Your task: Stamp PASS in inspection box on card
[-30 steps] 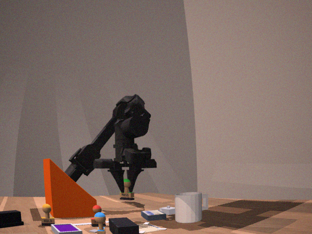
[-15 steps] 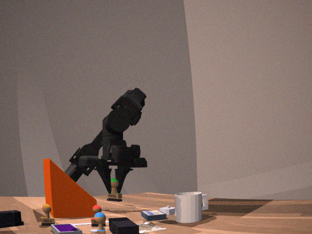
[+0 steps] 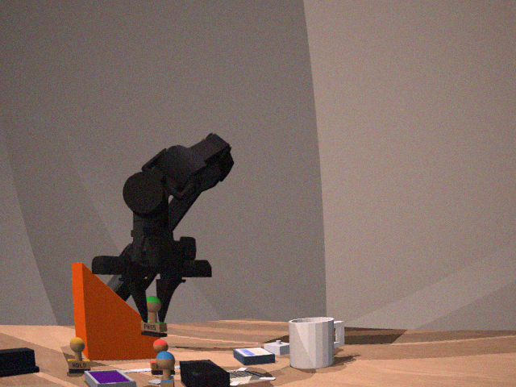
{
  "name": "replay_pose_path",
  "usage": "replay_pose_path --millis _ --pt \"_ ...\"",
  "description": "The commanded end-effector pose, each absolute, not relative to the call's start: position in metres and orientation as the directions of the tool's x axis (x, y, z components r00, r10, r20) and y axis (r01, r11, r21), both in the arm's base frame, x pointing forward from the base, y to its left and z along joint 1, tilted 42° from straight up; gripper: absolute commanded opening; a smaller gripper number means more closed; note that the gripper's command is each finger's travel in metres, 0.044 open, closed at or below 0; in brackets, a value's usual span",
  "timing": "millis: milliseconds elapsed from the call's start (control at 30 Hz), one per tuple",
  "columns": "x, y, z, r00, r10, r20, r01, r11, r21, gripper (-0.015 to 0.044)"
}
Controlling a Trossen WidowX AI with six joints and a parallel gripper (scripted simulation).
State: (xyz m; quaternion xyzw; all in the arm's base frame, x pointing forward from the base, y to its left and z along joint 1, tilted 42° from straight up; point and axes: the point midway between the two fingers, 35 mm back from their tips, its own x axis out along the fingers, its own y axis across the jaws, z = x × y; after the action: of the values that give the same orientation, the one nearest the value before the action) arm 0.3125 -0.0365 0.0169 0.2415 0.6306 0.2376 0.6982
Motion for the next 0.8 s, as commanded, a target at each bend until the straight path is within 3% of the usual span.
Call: replay_pose_path --millis 0,400,767 --pt "0.314 -0.052 0.000 0.081 0.640 -0.764 -0.024 0.767 0.641 0.0000" --pt "0.314 -0.094 -0.044 0.083 0.654 -0.752 -0.029 0.756 0.654 0.0000" --pt "0.314 -0.092 -0.047 0.084 0.654 -0.752 -0.029 0.756 0.654 0.0000"
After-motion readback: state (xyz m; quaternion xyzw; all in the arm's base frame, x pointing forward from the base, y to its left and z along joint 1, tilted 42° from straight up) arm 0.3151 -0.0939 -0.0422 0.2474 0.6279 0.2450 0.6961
